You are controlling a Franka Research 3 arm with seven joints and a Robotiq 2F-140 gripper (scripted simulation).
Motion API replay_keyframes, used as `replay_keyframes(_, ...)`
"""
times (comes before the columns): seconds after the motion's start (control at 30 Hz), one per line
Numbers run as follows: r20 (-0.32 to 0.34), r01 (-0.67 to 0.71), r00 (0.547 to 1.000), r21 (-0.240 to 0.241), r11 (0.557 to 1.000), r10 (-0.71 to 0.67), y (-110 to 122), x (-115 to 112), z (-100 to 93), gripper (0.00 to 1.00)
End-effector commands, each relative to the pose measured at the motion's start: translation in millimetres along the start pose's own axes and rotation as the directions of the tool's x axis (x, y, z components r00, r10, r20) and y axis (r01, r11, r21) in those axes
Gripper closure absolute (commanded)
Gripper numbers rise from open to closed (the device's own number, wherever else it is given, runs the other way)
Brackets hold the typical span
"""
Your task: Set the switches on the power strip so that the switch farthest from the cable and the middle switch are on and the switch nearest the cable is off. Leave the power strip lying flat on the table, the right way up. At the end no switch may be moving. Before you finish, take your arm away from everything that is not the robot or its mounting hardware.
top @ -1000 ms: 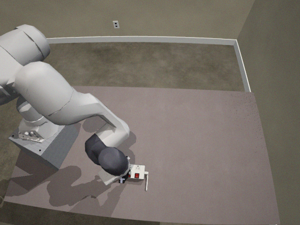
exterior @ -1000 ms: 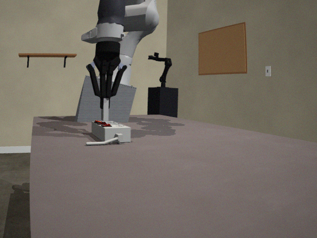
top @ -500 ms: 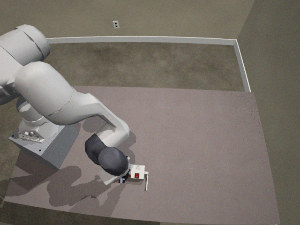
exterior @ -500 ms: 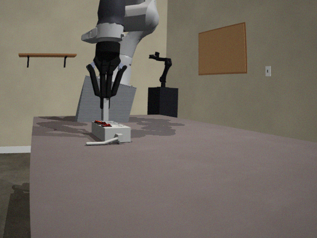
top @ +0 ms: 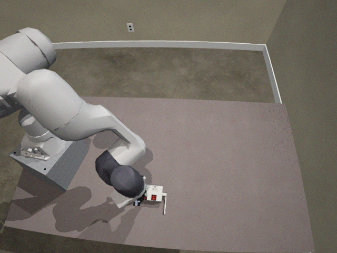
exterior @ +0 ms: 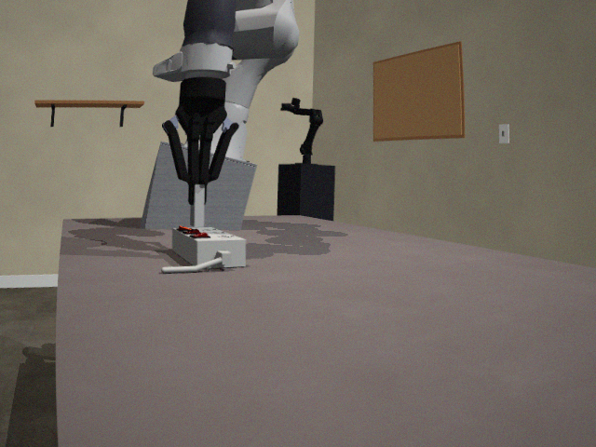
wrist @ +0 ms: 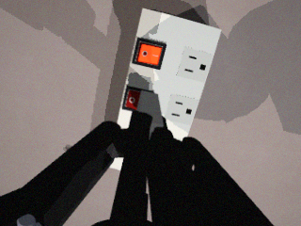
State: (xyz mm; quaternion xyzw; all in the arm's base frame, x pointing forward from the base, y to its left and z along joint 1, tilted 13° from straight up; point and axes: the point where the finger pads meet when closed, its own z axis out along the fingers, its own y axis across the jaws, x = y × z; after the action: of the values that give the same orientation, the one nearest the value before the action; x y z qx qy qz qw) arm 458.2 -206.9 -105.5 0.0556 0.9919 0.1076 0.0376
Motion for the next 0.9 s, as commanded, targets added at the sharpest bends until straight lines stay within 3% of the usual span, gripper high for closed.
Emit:
replay_keyframes(0.0, 0.003, -0.002, 1.0, 0.003, 1.0, 0.002, -0.4, -0.7, -0.5, 1.0)
replay_keyframes(0.87, 0.003, -0.002, 1.0, 0.003, 1.0, 0.002, -0.4, -0.7, 2.2, 1.0)
